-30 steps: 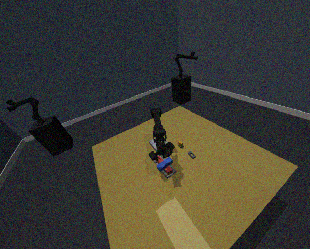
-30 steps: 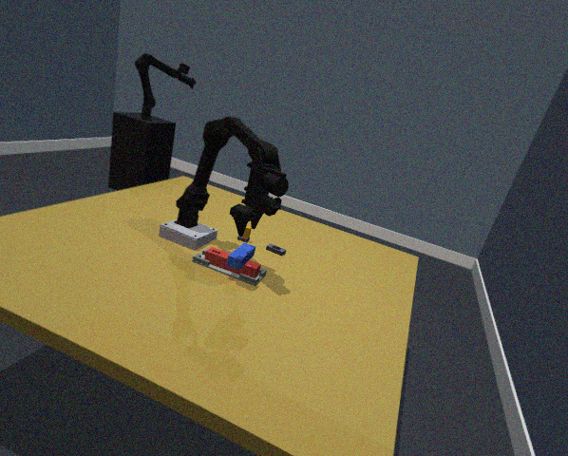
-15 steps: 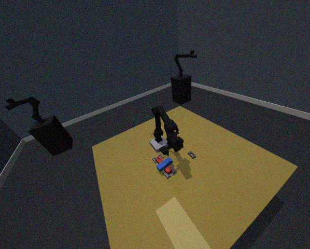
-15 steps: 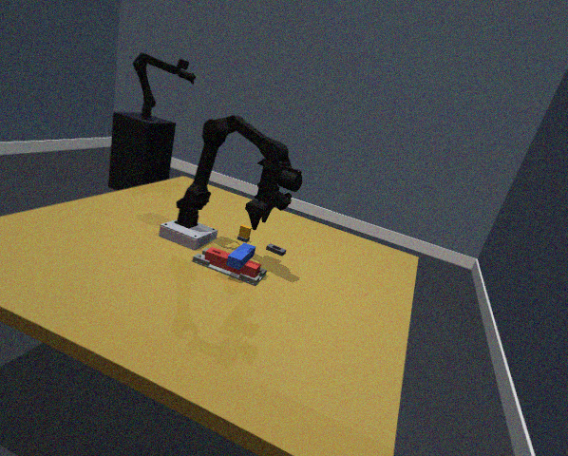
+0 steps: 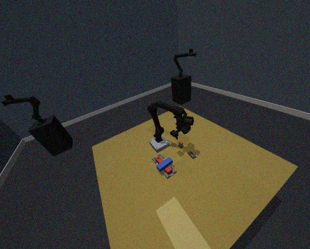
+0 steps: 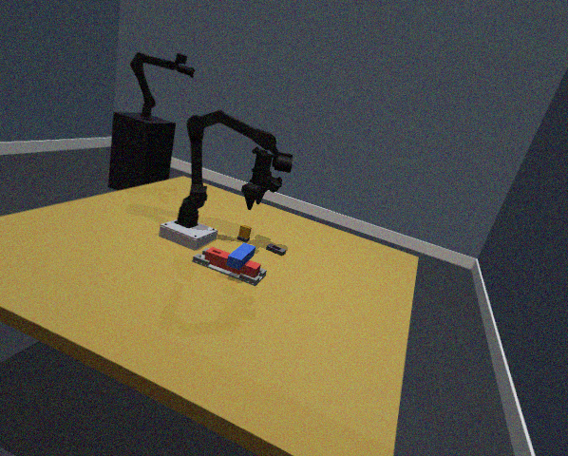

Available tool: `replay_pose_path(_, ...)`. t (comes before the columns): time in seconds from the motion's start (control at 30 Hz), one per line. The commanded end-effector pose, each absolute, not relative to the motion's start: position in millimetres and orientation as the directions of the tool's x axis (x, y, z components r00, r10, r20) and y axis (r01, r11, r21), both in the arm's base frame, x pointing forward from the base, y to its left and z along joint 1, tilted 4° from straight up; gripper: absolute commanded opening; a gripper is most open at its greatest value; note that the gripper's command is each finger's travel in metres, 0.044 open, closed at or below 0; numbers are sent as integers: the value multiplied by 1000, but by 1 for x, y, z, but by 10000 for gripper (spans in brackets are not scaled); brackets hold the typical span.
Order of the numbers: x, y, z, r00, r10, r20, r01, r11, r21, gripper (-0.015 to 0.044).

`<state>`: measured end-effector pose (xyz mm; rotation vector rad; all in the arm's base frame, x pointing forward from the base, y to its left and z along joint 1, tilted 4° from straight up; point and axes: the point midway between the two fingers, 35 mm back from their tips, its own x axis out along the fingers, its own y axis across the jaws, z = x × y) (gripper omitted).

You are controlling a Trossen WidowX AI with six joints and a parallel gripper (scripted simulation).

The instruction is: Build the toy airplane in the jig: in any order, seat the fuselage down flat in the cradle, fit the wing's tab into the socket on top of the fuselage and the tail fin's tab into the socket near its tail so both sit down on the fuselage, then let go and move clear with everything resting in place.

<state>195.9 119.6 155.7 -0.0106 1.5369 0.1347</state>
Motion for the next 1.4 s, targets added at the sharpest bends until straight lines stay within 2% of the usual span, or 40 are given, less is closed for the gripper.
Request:
replay_pose_path(0.0,179,128,154,26,78,-997,-78,994,76,440)
replay_pose_path(0.17,180,129,146,26,78,-997,-78,994,76,440)
replay_pose_path(0.33,180,132,99,26,79,-997,-78,994,76,440)
replay_pose_path(1.37,182,136,57,26,79,-997,-78,994,76,440)
